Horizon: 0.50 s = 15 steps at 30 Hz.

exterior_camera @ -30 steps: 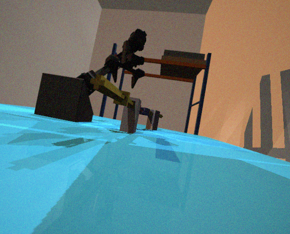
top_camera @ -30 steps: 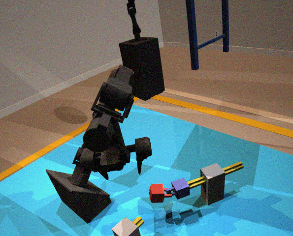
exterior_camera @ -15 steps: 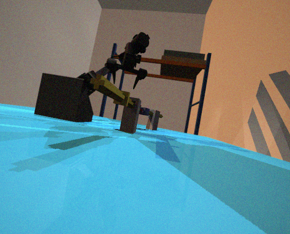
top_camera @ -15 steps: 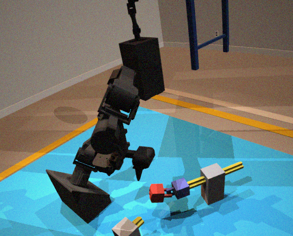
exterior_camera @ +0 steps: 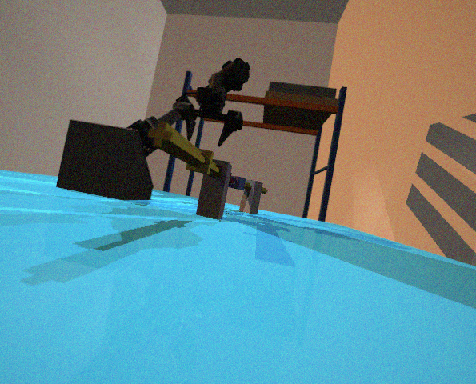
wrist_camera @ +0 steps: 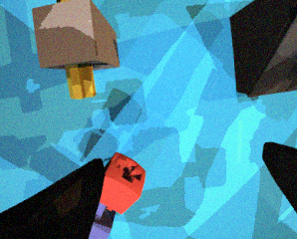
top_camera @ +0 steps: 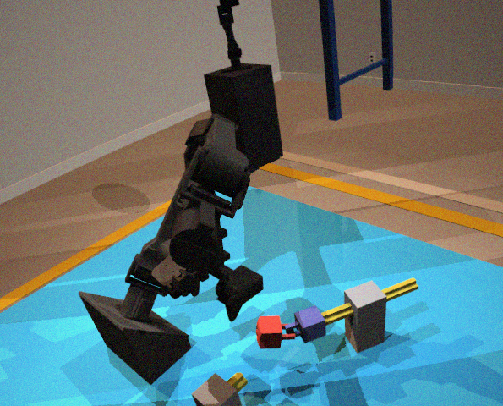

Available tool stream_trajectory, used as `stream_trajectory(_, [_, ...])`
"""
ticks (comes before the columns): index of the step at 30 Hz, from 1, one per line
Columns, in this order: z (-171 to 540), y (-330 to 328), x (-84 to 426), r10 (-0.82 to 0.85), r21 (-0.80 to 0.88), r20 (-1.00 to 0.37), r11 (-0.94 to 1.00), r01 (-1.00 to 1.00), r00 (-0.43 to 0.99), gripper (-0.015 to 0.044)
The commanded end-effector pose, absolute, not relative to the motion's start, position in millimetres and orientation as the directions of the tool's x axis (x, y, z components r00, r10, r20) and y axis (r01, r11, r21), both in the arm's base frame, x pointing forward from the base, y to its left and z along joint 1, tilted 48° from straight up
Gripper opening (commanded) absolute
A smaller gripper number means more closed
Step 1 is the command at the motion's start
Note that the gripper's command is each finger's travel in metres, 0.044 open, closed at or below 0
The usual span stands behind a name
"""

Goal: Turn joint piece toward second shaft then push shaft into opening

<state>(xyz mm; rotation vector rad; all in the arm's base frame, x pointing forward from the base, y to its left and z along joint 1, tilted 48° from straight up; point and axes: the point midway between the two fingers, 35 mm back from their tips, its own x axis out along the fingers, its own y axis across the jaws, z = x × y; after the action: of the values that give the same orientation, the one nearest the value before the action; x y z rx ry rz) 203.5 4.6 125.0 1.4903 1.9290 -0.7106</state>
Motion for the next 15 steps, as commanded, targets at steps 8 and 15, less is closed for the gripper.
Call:
stream_trajectory(8, [122.1,7.3,205.1,0.623,-0.284,-0.746,0.023,0.958,-0.236,0.044])
stream_trajectory(15, [121.2,9.2,205.9,0.603,-0.402,-0.755,-0.117,0.908,-0.257,0.044])
